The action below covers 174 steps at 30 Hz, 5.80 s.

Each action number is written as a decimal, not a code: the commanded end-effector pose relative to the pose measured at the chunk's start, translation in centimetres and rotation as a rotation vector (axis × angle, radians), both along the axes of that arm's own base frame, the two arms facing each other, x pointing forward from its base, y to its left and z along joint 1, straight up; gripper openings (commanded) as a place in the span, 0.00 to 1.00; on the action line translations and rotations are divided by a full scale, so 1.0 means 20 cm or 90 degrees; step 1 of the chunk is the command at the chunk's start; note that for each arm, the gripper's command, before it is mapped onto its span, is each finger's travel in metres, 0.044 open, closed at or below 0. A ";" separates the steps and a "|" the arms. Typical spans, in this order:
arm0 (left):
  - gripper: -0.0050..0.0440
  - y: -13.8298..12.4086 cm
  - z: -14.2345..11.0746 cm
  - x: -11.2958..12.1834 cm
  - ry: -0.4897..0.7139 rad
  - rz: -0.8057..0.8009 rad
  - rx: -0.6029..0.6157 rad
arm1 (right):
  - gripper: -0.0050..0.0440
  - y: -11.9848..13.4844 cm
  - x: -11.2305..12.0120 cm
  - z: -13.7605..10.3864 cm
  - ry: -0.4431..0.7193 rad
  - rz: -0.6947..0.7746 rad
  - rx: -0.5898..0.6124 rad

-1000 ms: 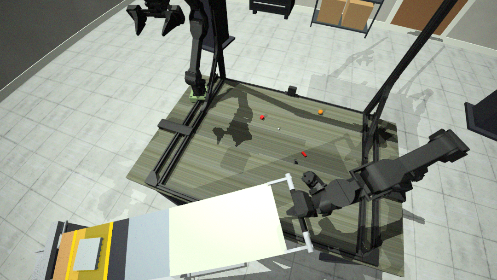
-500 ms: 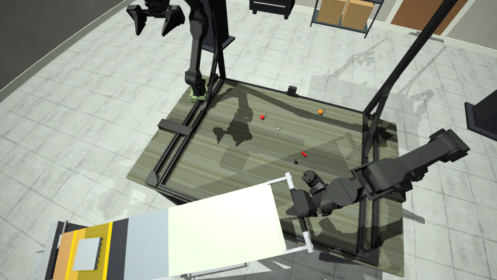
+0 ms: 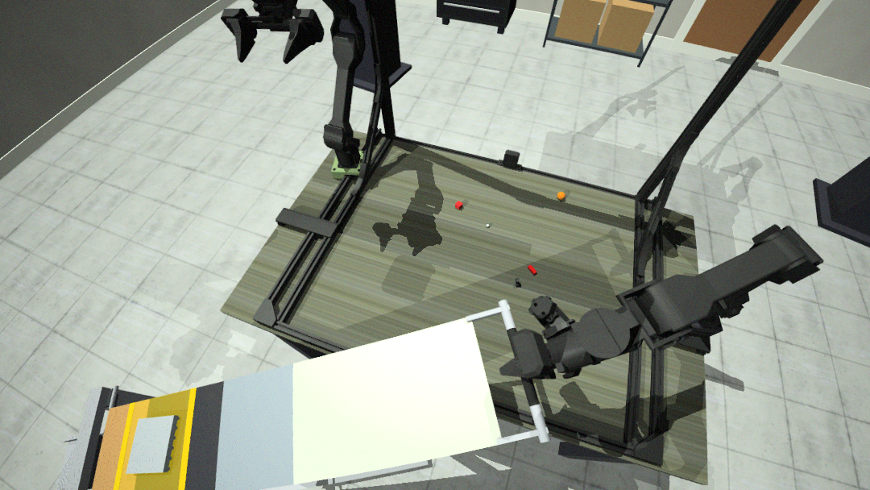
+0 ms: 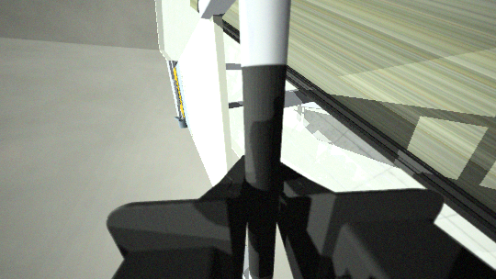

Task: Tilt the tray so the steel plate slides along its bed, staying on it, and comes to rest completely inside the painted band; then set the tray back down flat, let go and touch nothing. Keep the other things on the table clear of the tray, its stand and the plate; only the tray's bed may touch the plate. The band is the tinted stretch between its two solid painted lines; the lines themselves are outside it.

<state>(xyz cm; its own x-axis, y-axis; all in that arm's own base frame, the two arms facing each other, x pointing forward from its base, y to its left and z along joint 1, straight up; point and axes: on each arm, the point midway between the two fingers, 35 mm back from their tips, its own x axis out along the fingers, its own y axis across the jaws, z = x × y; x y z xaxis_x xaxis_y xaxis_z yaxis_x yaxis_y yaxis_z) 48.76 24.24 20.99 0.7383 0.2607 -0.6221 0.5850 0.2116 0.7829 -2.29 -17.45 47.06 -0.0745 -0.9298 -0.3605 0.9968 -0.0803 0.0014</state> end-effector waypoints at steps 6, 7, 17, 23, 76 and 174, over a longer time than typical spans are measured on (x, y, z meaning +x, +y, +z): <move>0.10 0.01 0.15 0.03 -0.049 0.002 0.020 | 1.00 0.00 0.00 0.00 0.001 0.001 0.000; 0.10 0.01 0.15 0.03 -0.051 0.002 0.021 | 1.00 0.00 0.00 0.00 0.001 0.001 0.000; 0.10 0.02 0.17 0.03 -0.064 0.002 0.026 | 1.00 0.00 0.00 0.00 0.001 0.001 0.000; 0.10 0.02 0.17 0.03 -0.076 0.002 0.030 | 1.00 0.00 0.00 0.00 0.001 0.001 0.000; 0.10 0.02 0.18 0.04 -0.077 0.002 0.030 | 1.00 0.00 0.00 0.00 0.001 0.001 0.000; 0.10 -0.03 -0.42 -0.10 0.090 0.002 -0.030 | 1.00 0.00 0.00 0.00 0.001 0.001 0.000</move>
<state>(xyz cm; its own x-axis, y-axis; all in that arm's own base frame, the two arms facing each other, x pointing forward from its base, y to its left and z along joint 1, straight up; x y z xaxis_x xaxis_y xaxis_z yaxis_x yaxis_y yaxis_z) 47.06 23.62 13.20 0.6549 0.2337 -0.7187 0.6760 0.2440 0.6953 -2.29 -17.45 47.06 -0.0744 -0.9298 -0.3605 0.9968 -0.0803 0.0013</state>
